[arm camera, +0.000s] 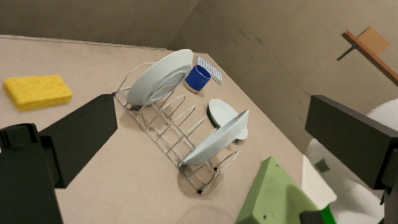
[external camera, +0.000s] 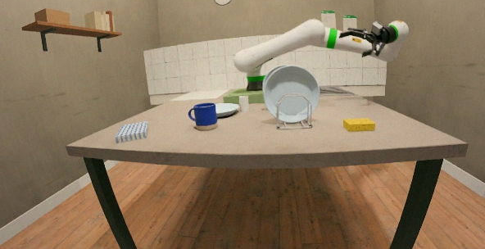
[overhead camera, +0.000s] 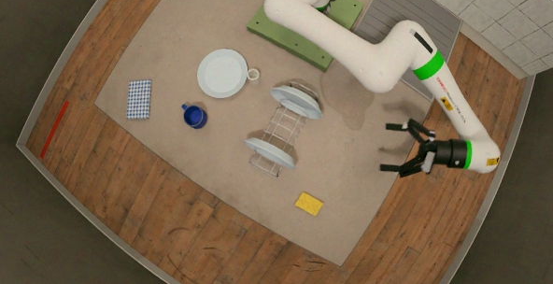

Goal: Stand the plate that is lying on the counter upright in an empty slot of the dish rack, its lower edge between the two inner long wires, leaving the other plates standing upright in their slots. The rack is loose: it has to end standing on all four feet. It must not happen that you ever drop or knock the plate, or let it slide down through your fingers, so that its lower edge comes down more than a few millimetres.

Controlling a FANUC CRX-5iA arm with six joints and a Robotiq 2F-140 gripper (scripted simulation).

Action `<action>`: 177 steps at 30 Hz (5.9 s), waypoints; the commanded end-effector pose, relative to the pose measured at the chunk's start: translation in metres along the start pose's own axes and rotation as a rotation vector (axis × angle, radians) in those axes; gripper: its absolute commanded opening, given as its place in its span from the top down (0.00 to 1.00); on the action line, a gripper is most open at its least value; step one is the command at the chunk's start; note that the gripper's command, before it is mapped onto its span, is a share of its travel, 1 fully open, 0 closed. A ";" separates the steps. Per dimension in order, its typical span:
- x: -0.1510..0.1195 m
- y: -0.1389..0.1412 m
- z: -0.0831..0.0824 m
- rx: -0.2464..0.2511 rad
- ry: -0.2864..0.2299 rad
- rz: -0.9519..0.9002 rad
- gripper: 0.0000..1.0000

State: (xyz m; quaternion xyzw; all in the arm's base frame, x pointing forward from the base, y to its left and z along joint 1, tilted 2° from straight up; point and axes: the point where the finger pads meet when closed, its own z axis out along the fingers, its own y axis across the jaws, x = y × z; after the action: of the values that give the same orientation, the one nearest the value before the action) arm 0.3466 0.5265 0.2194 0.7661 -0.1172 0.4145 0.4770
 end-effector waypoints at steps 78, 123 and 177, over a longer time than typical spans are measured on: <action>-0.086 0.409 0.530 0.429 -1.298 0.641 0.00; -0.206 0.314 0.566 0.870 -1.112 0.996 0.00; -0.249 0.280 0.579 1.026 -1.026 1.117 0.76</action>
State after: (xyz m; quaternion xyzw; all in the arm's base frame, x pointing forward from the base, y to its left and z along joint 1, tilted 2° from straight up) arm 0.3320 -0.1511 0.0936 0.8060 -0.4701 0.1944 -0.3026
